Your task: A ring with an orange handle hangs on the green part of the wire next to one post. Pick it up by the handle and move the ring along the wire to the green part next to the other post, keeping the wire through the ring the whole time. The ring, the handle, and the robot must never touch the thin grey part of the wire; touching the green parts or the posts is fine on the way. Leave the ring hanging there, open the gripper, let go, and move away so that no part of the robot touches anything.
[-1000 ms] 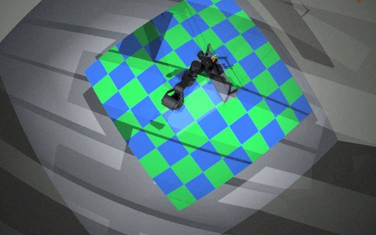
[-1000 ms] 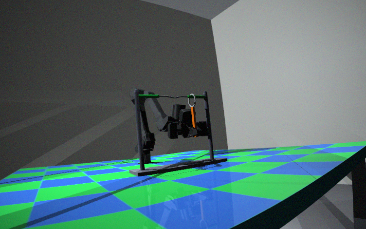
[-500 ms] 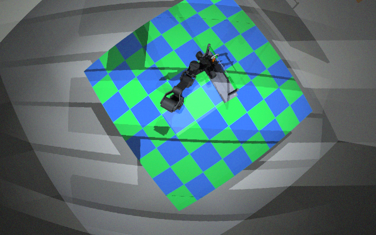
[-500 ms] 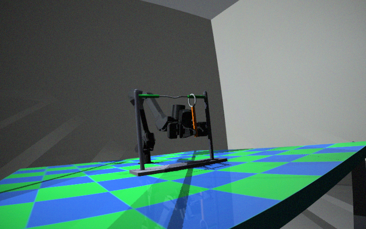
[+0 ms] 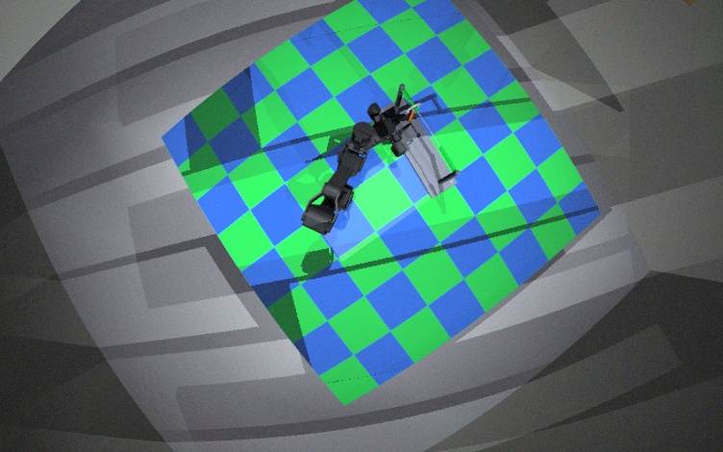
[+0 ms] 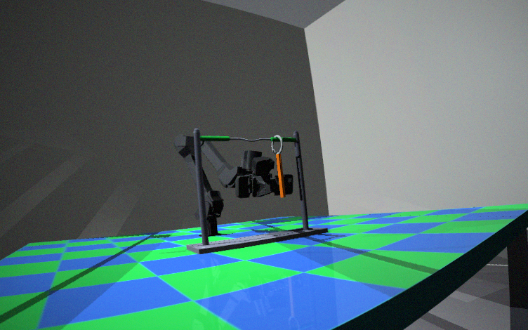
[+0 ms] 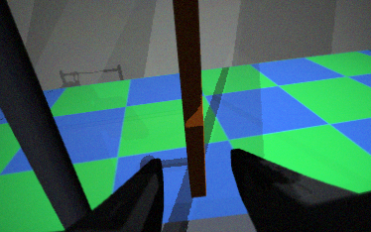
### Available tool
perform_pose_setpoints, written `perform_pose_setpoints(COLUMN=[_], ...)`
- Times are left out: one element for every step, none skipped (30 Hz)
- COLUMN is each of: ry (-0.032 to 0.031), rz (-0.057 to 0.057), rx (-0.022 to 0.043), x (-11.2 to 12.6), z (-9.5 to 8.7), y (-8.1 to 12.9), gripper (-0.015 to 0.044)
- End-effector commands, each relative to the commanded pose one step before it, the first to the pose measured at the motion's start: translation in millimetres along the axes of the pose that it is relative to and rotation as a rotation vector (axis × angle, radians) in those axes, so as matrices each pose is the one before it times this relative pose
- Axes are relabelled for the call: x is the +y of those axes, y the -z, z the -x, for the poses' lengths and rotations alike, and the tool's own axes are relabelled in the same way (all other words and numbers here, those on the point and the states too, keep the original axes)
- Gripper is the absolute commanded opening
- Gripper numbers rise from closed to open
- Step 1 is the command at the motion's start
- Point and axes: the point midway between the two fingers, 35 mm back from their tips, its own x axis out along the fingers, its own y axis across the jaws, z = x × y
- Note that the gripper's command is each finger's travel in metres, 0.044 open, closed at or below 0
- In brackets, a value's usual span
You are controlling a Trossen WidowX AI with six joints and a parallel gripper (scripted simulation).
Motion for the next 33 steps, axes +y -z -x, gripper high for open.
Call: perform_pose_setpoints(ry=[0.00475, 0.00000, 0.00000, 0.00000, 0.00000, 0.00000, 0.00000, 0.00000, 0.00000, 0.00000, 0.00000, 0.00000, 0.00000, 0.00000, 0.00000, 0.00000, 0.00000, 0.00000, 0.00000, 0.00000, 0.00000, 0.00000, 0.00000, 0.00000, 0.00000, 0.00000, 0.00000, 0.00000, -0.00430, 0.00000, 0.00000, 0.00000, -0.00001], rz=[-0.0092, 0.0000, 0.0000, 0.0000, 0.0000, 0.0000, 0.0000, 0.0000, 0.0000, 0.0000, 0.0000, 0.0000, 0.0000, 0.0000, 0.0000, 0.0000, 0.0000, 0.0000, 0.0000, 0.0000, 0.0000, 0.0000, 0.0000, 0.0000, 0.0000, 0.0000, 0.0000, 0.0000, 0.0058, -0.0002, -0.0003, -0.0002, 0.0000], rx=[-0.00528, 0.00000, 0.00000, 0.00000, 0.00000, 0.00000, 0.00000, 0.00000, 0.00000, 0.00000, 0.00000, 0.00000, 0.00000, 0.00000, 0.00000, 0.00000, 0.00000, 0.00000, 0.00000, 0.00000, 0.00000, 0.00000, 0.00000, 0.00000, 0.00000, 0.00000, 0.00000, 0.00000, 0.00359, 0.00067, 0.00094, 0.00085, 0.00051], x=[-1.77, 0.00, 0.00, 0.00, 0.00, 0.00, 0.00, 0.00, 0.00, 0.00, 0.00, 0.00, 0.00, 0.00, 0.00, 0.00, 0.00, 0.00, 0.00, 0.00, 0.00, 0.00, 0.00, 0.00, 0.00, 0.00, 0.00, 0.00, 1.09, 0.40, 0.48, 0.26, -0.08], z=[3.97, 0.00, 0.00, 0.00, 0.00, 0.00, 0.00, 0.00, 0.00, 0.00, 0.00, 0.00, 0.00, 0.00, 0.00, 0.00, 0.00, 0.00, 0.00, 0.00, 0.00, 0.00, 0.00, 0.00, 0.00, 0.00, 0.00, 0.00, 0.68, 3.70, 6.12, 7.45, 7.33], y=[-0.95, 0.00, 0.00, 0.00, 0.00, 0.00, 0.00, 0.00, 0.00, 0.00, 0.00, 0.00, 0.00, 0.00, 0.00, 0.00, 0.00, 0.00, 0.00, 0.00, 0.00, 0.00, 0.00, 0.00, 0.00, 0.00, 0.00, 0.00, 0.87, -0.30, -0.36, -0.21, 0.03], gripper=[0.0160, 0.0160, 0.0160, 0.0160, 0.0160, 0.0160, 0.0160, 0.0160, 0.0160, 0.0160, 0.0160, 0.0160, 0.0160, 0.0160, 0.0160, 0.0160, 0.0160, 0.0160, 0.0160, 0.0160, 0.0160, 0.0160, 0.0160, 0.0160, 0.0160, 0.0160, 0.0160, 0.0160, 0.0186, 0.0213, 0.0239, 0.0265, 0.0291])
